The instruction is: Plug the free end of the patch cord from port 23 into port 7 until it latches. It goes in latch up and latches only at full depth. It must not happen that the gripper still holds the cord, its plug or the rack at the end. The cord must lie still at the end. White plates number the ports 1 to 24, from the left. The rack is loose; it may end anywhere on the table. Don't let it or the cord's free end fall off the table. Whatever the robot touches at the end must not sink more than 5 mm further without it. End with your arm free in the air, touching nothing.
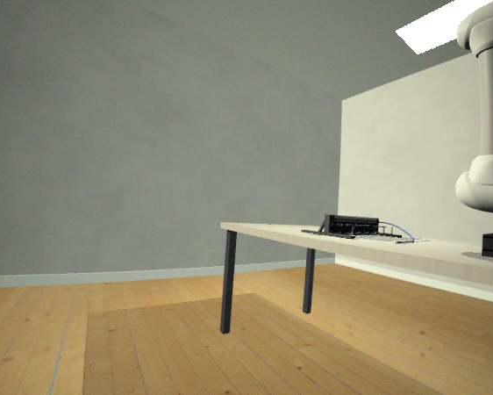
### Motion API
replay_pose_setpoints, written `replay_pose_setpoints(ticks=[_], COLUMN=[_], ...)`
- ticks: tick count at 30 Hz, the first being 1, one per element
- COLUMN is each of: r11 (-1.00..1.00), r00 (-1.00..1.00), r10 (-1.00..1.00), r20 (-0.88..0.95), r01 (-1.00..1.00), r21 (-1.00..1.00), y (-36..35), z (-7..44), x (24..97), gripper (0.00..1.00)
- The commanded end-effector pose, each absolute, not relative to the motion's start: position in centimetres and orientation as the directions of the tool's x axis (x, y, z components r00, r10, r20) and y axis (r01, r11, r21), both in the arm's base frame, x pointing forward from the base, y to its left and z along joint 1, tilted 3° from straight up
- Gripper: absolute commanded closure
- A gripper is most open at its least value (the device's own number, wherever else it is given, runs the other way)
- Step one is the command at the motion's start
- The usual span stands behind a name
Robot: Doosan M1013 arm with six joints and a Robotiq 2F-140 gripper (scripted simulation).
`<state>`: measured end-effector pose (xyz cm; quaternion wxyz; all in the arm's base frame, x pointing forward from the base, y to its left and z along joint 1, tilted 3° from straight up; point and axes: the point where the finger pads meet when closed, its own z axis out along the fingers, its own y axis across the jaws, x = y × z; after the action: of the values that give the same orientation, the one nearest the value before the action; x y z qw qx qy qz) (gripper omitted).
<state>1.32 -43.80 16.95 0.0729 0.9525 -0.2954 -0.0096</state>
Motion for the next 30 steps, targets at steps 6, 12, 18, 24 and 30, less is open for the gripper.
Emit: replay_pose_setpoints(ticks=[6,12,18,24,30], r11=[-0.813,-0.796,-0.758,-0.714,-0.664], r00=[0.824,0.806,0.766,0.719,0.666], r10=[-0.566,-0.591,-0.641,-0.692,-0.742], r20=[0.026,0.037,0.056,0.068,0.073], r01=[-0.564,-0.590,-0.643,-0.695,-0.746], r21=[0.144,0.134,0.111,0.085,0.059], y=[-43.8,-43.9,-43.5,-42.3,-40.1], z=[16.9,16.5,15.6,14.6,13.6], x=[1.5,4.3,10.0,16.1,22.2], gripper=[0.00,0.00,0.00,0.00,0.00])
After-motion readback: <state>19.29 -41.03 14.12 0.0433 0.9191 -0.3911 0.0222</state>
